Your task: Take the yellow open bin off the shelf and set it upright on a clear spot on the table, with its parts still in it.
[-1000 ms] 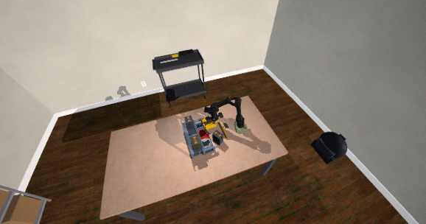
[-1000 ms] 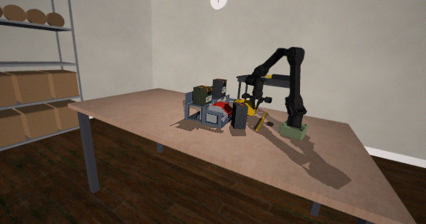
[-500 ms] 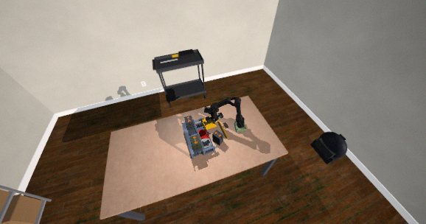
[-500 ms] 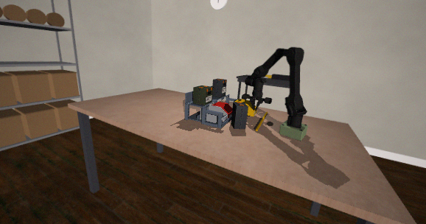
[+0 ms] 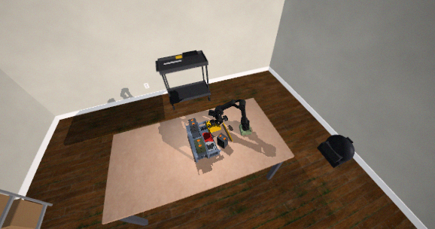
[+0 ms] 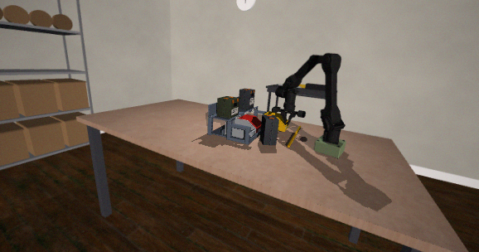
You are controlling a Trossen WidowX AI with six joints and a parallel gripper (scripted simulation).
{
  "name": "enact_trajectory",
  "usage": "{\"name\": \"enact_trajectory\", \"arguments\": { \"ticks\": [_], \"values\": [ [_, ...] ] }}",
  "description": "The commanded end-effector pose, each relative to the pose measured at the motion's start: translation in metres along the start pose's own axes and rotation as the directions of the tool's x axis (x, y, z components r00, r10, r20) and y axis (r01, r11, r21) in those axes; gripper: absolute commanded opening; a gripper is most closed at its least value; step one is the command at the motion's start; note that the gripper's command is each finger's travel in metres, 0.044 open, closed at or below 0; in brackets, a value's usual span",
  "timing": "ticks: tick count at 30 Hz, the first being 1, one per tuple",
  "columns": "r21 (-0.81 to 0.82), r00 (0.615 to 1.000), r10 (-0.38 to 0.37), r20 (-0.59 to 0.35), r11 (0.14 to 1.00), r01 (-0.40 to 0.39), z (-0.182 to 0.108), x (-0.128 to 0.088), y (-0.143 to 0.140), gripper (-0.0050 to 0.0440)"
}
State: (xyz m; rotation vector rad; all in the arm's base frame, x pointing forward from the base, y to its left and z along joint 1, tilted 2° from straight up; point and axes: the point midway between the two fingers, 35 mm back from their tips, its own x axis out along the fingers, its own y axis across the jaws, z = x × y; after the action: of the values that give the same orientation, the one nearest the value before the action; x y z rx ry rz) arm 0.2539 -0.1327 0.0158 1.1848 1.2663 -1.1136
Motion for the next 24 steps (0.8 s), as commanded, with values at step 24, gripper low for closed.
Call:
{"name": "enact_trajectory", "arguments": {
  "ticks": [24],
  "values": [
    [0.003,1.0,0.011,0.014,1.0,-0.011,0.0018,0.0076,0.0026,0.0]
  ]
}}
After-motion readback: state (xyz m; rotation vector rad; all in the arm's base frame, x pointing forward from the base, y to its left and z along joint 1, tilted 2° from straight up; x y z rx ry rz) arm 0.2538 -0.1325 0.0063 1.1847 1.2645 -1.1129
